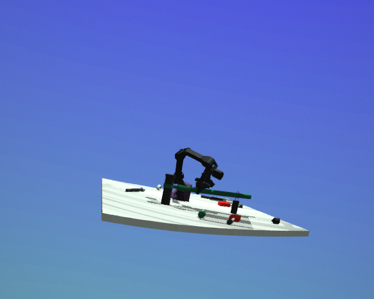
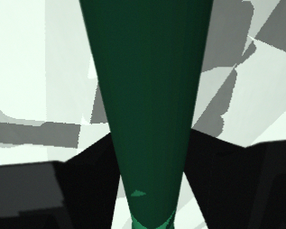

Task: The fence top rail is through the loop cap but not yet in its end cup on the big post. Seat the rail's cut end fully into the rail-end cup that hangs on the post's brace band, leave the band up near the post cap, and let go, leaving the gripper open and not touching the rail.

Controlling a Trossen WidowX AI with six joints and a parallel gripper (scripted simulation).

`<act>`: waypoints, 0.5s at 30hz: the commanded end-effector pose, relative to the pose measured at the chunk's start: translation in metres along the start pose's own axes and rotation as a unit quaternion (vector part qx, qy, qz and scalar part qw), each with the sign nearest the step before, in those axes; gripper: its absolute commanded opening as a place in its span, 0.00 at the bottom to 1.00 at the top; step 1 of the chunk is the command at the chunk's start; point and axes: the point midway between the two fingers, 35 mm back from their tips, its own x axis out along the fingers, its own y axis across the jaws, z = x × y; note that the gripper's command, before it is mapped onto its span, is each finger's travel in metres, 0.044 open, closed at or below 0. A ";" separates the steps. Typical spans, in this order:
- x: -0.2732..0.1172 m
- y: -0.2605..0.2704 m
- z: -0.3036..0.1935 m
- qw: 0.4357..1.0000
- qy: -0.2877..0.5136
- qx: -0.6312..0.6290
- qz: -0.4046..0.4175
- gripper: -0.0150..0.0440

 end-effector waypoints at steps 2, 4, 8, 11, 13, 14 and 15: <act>-0.001 0.000 0.001 1.000 0.000 0.001 -0.001 0.65; -0.003 0.000 0.002 1.000 -0.002 0.001 -0.003 0.74; -0.018 0.001 0.009 1.000 -0.012 -0.001 -0.016 0.92; -0.035 0.003 0.018 0.999 -0.024 -0.004 -0.030 1.00; -0.046 0.005 0.023 0.999 -0.031 -0.006 -0.038 1.00; -0.049 0.005 0.024 0.999 -0.033 -0.006 -0.040 1.00; -0.050 0.005 0.025 0.999 -0.034 -0.006 -0.041 1.00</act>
